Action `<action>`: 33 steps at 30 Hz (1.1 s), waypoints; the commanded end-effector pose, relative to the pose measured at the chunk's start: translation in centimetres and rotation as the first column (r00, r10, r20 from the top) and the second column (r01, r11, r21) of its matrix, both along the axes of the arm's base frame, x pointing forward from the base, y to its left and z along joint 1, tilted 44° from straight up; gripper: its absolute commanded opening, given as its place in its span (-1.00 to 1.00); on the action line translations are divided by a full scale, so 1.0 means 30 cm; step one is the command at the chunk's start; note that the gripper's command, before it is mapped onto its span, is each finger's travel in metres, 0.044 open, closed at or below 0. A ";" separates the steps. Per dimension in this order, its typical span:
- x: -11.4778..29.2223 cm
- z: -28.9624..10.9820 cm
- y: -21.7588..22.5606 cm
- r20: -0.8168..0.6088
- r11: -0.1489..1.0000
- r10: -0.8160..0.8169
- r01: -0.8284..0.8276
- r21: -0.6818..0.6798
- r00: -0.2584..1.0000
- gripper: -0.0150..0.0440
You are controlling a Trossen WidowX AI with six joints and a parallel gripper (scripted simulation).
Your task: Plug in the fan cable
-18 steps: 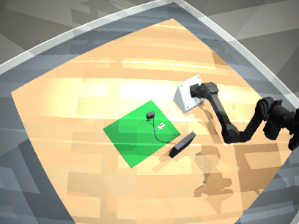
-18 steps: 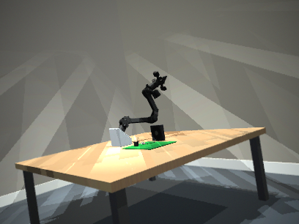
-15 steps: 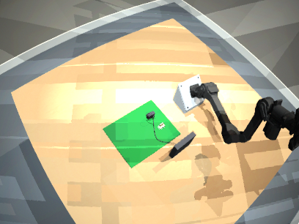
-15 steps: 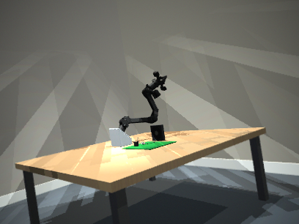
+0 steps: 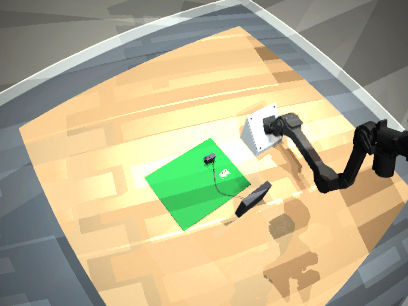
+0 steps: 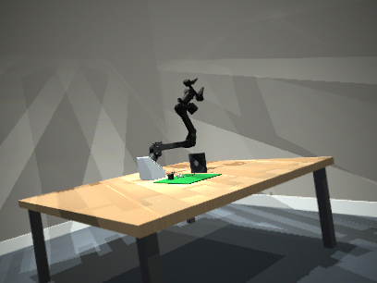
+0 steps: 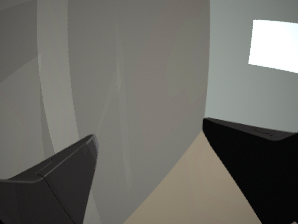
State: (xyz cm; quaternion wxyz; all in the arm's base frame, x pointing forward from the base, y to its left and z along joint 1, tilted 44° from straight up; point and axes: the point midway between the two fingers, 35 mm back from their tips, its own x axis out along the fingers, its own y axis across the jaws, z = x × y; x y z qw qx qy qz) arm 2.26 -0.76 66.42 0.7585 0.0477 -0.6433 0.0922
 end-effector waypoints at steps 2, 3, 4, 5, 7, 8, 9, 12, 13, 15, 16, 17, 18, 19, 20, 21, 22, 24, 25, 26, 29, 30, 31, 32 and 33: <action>0.029 -0.017 -0.285 -0.034 0.971 -0.064 0.070 0.231 0.997 1.00; 0.040 -0.027 -0.341 -0.049 0.958 -0.075 0.086 0.275 0.996 1.00; 0.053 -0.038 -0.391 -0.066 0.944 -0.085 0.102 0.314 0.994 1.00; 0.068 -0.051 -0.440 -0.085 0.929 -0.093 0.118 0.352 0.992 1.00; 0.103 -0.079 -0.526 -0.131 0.899 -0.109 0.154 0.410 0.985 1.00; 0.123 -0.094 -0.562 -0.157 0.886 -0.115 0.173 0.430 0.981 1.00; 0.144 -0.109 -0.596 -0.185 0.873 -0.121 0.193 0.449 0.975 1.00; 0.216 -0.165 -0.701 -0.277 0.827 -0.127 0.256 0.500 0.952 1.00; 0.241 -0.188 -0.737 -0.311 0.809 -0.125 0.278 0.517 0.942 1.00; 0.293 -0.240 -0.810 -0.381 0.771 -0.113 0.322 0.549 0.918 1.00; 0.320 -0.267 -0.844 -0.416 0.752 -0.104 0.345 0.561 0.903 1.00; 0.355 -0.299 -0.873 -0.453 0.736 -0.083 0.360 0.573 0.888 1.00; 0.391 -0.333 -0.900 -0.489 0.721 -0.060 0.376 0.582 0.870 1.00; 0.429 -0.368 -0.925 -0.525 0.707 -0.035 0.392 0.589 0.851 1.00; 0.467 -0.404 -0.947 -0.560 0.694 -0.009 0.408 0.593 0.829 1.00; 0.505 -0.441 -0.966 -0.594 0.683 0.018 0.424 0.595 0.805 1.00; 0.544 -0.479 -0.982 -0.626 0.673 0.046 0.440 0.595 0.778 1.00; 0.620 -0.557 -1.006 -0.687 0.658 0.102 0.469 0.589 0.720 1.00; 0.651 -0.590 -1.012 -0.710 0.654 0.126 0.480 0.585 0.693 1.00; 0.676 -0.617 -1.017 -0.727 0.651 0.144 0.489 0.581 0.671 1.00; 0.758 -0.730 -1.042 -0.798 0.638 0.203 0.542 0.547 0.567 1.00; 0.788 -0.775 -1.048 -0.822 0.637 0.225 0.559 0.531 0.524 1.00; 0.817 -0.819 -1.051 -0.842 0.637 0.248 0.575 0.514 0.478 1.00; 0.845 -0.865 -1.052 -0.861 0.639 0.270 0.588 0.496 0.432 1.00; 0.872 -0.910 -1.051 -0.876 0.643 0.292 0.599 0.476 0.383 1.00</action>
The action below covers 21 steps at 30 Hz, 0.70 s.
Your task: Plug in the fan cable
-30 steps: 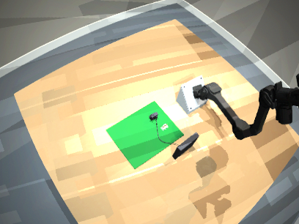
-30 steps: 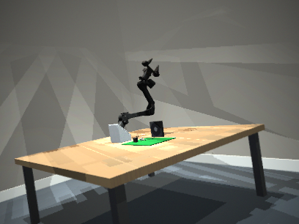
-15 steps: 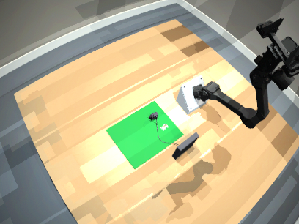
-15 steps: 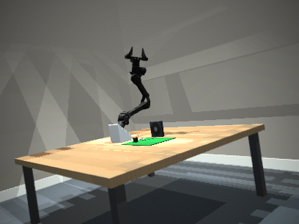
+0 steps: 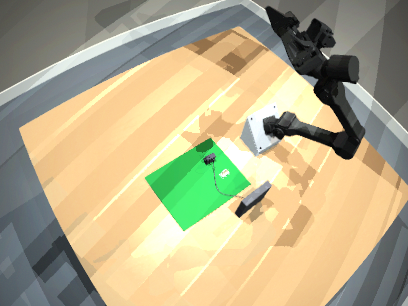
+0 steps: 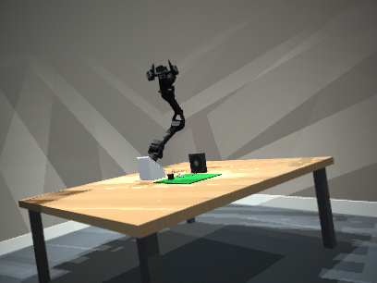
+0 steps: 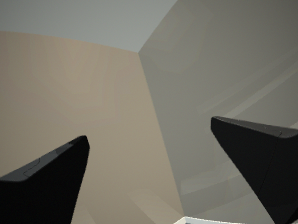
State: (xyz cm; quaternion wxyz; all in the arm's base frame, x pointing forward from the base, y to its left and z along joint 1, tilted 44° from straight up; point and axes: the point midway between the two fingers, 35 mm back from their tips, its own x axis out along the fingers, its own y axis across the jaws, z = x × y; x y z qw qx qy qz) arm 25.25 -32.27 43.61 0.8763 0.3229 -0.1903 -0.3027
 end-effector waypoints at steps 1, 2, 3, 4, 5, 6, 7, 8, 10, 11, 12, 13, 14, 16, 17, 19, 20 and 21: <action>0.133 -0.196 0.003 -0.214 0.993 0.100 -0.084 0.080 0.972 1.00; 0.158 -0.241 0.008 -0.260 0.990 0.125 -0.103 0.099 0.957 1.00; 0.182 -0.287 0.016 -0.304 0.986 0.152 -0.122 0.118 0.940 1.00; 0.206 -0.338 0.025 -0.352 0.980 0.183 -0.142 0.139 0.918 1.00; 0.230 -0.390 0.036 -0.399 0.973 0.216 -0.163 0.162 0.891 1.00; 0.252 -0.442 0.050 -0.444 0.965 0.250 -0.185 0.185 0.861 1.00; 0.272 -0.493 0.066 -0.485 0.956 0.285 -0.207 0.209 0.827 1.00; 0.290 -0.544 0.085 -0.524 0.945 0.321 -0.230 0.233 0.789 1.00; 0.321 -0.642 0.127 -0.591 0.918 0.394 -0.275 0.285 0.704 1.00; 0.333 -0.690 0.151 -0.620 0.903 0.430 -0.297 0.312 0.657 1.00; 0.344 -0.737 0.177 -0.644 0.885 0.466 -0.319 0.340 0.607 1.00; 0.352 -0.783 0.204 -0.665 0.866 0.500 -0.340 0.368 0.554 1.00; 0.359 -0.831 0.235 -0.684 0.843 0.536 -0.361 0.399 0.495 1.00; 0.366 -0.923 0.302 -0.707 0.789 0.604 -0.402 0.465 0.368 1.00; 0.366 -0.966 0.336 -0.711 0.759 0.635 -0.420 0.498 0.302 1.00; 0.359 -1.046 0.409 -0.707 0.691 0.688 -0.450 0.566 0.166 1.00; 0.352 -1.083 0.446 -0.697 0.653 0.710 -0.461 0.600 0.098 1.00; 0.344 -1.117 0.483 -0.684 0.614 0.729 -0.470 0.634 0.029 1.00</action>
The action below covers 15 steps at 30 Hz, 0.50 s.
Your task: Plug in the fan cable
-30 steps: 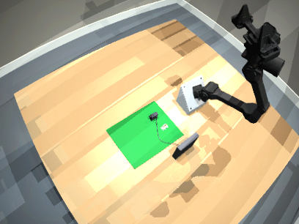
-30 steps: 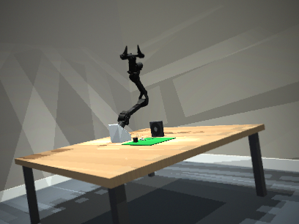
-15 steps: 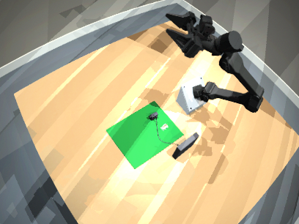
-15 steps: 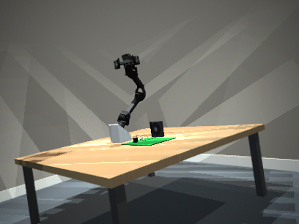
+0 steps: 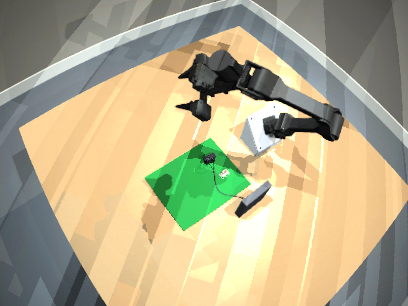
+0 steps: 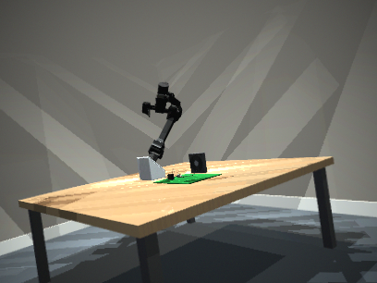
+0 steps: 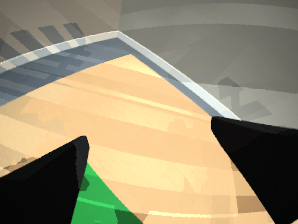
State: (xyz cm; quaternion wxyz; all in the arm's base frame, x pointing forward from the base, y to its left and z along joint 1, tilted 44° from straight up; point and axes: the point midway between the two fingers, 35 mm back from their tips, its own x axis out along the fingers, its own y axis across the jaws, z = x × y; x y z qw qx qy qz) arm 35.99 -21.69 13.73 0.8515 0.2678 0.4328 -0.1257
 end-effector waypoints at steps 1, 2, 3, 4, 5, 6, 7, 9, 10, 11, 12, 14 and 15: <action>-0.025 -0.153 0.168 -0.171 0.963 0.259 -0.242 0.118 0.950 1.00; -0.037 -0.183 0.205 -0.202 0.945 0.316 -0.289 0.152 0.927 1.00; -0.053 -0.214 0.248 -0.231 0.920 0.380 -0.340 0.194 0.896 1.00; -0.071 -0.243 0.292 -0.257 0.889 0.446 -0.390 0.240 0.857 1.00; -0.092 -0.269 0.335 -0.276 0.852 0.510 -0.436 0.289 0.815 1.00; -0.114 -0.292 0.378 -0.290 0.811 0.572 -0.476 0.339 0.768 1.00; -0.137 -0.311 0.420 -0.297 0.766 0.630 -0.511 0.391 0.718 1.00; -0.186 -0.338 0.499 -0.292 0.663 0.736 -0.563 0.494 0.610 1.00; -0.211 -0.347 0.536 -0.281 0.606 0.783 -0.580 0.545 0.555 1.00; -0.237 -0.353 0.572 -0.264 0.547 0.825 -0.590 0.594 0.499 1.00; -0.257 -0.356 0.600 -0.246 0.497 0.856 -0.594 0.633 0.454 1.00; -0.273 -0.357 0.621 -0.230 0.456 0.878 -0.594 0.662 0.419 1.00; -0.273 -0.357 0.621 -0.230 0.456 0.878 -0.594 0.662 0.419 1.00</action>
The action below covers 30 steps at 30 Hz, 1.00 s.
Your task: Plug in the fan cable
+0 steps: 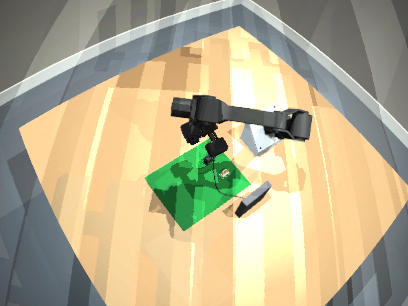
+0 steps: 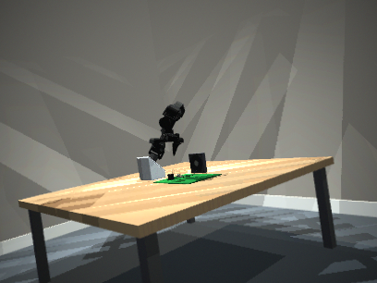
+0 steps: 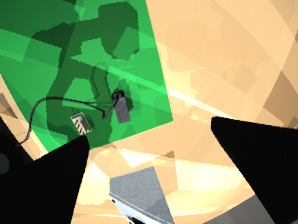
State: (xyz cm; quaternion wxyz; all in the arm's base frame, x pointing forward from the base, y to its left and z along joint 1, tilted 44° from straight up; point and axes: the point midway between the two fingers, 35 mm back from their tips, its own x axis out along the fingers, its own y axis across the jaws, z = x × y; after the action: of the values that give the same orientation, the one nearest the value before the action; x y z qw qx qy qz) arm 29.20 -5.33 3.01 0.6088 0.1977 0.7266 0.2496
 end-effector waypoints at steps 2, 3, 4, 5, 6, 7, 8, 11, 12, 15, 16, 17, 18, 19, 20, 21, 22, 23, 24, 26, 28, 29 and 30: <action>-0.047 0.000 0.076 -0.067 0.986 0.130 -0.122 0.116 0.989 1.00; -0.047 0.000 0.076 -0.067 0.986 0.130 -0.122 0.116 0.989 1.00; -0.047 0.000 0.076 -0.067 0.986 0.130 -0.122 0.116 0.989 1.00; -0.047 0.000 0.076 -0.067 0.986 0.130 -0.122 0.116 0.989 1.00; -0.047 0.000 0.076 -0.067 0.986 0.130 -0.122 0.116 0.989 1.00; -0.047 0.000 0.076 -0.067 0.986 0.130 -0.122 0.116 0.989 1.00; -0.047 -0.006 0.082 -0.067 0.986 0.130 -0.122 0.116 0.989 1.00; -0.048 -0.058 0.130 -0.066 0.986 0.130 -0.121 0.116 0.989 1.00; -0.050 -0.085 0.157 -0.066 0.986 0.130 -0.121 0.116 0.989 1.00; -0.063 -0.147 0.219 -0.066 0.985 0.130 -0.122 0.118 0.989 1.00; -0.063 -0.147 0.219 -0.066 0.985 0.130 -0.122 0.118 0.989 1.00; -0.063 -0.147 0.219 -0.066 0.985 0.130 -0.122 0.118 0.989 1.00; -0.063 -0.147 0.219 -0.066 0.985 0.130 -0.122 0.118 0.989 1.00; -0.063 -0.148 0.220 -0.066 0.985 0.130 -0.122 0.118 0.989 1.00; -0.063 -0.149 0.221 -0.066 0.985 0.130 -0.122 0.118 0.989 1.00; -0.063 -0.151 0.223 -0.066 0.985 0.130 -0.122 0.118 0.989 1.00; -0.063 -0.154 0.225 -0.066 0.985 0.130 -0.122 0.118 0.989 1.00; -0.063 -0.157 0.228 -0.066 0.985 0.130 -0.122 0.118 0.989 1.00; -0.063 -0.160 0.232 -0.066 0.985 0.130 -0.122 0.118 0.989 1.00; -0.063 -0.168 0.239 -0.066 0.985 0.130 -0.122 0.118 0.989 1.00; -0.064 -0.176 0.247 -0.066 0.985 0.130 -0.122 0.118 0.989 1.00; -0.064 -0.180 0.250 -0.066 0.985 0.130 -0.122 0.118 0.989 1.00; -0.064 -0.184 0.254 -0.066 0.985 0.130 -0.122 0.118 0.989 1.00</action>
State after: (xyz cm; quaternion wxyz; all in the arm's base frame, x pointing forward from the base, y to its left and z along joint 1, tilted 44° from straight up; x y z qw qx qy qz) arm 27.56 1.76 -2.00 0.5556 0.1905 0.7427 0.3216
